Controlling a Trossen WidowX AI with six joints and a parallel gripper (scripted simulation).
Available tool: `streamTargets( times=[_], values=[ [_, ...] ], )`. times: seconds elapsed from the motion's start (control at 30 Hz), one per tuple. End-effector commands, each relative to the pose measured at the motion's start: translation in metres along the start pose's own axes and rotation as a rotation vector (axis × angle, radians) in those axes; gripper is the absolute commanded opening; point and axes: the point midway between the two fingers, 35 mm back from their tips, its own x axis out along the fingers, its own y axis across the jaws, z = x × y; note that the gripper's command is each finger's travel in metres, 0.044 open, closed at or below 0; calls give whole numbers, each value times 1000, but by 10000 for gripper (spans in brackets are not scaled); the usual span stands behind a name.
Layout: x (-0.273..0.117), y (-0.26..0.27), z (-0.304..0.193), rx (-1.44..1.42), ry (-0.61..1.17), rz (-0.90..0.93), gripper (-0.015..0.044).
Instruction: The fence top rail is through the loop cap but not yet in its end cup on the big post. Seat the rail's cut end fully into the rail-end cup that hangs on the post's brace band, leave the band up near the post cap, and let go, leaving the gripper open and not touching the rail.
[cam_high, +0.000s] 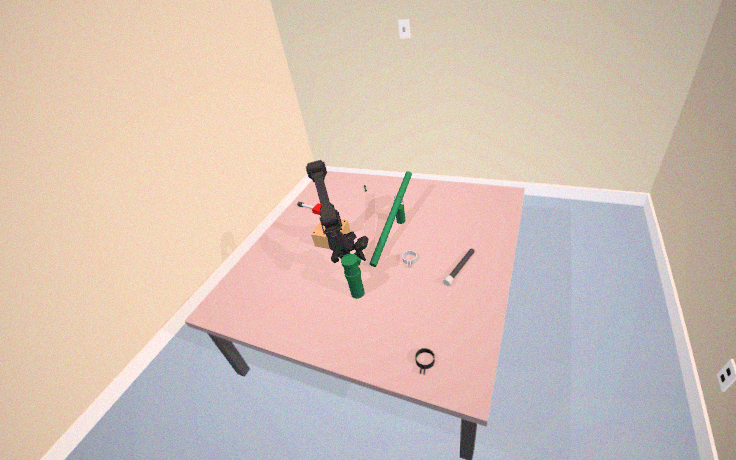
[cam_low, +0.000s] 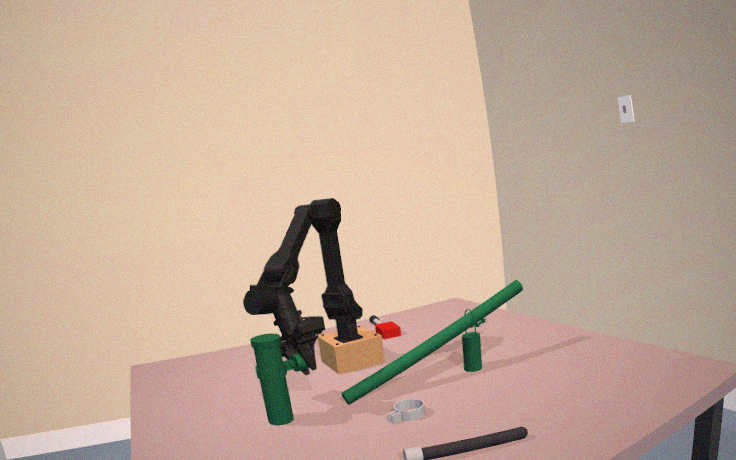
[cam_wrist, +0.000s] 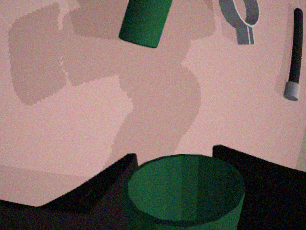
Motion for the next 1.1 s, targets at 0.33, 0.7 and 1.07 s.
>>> streamTargets(
  times=[0.33, 0.7, 1.07],
  values=[
    [5, -8, 0, 89, 51, 0, 0],
    [9, -14, -1, 163, 94, -1, 0],
    [12, -20, -3, 224, 128, -1, 0]
  ],
)
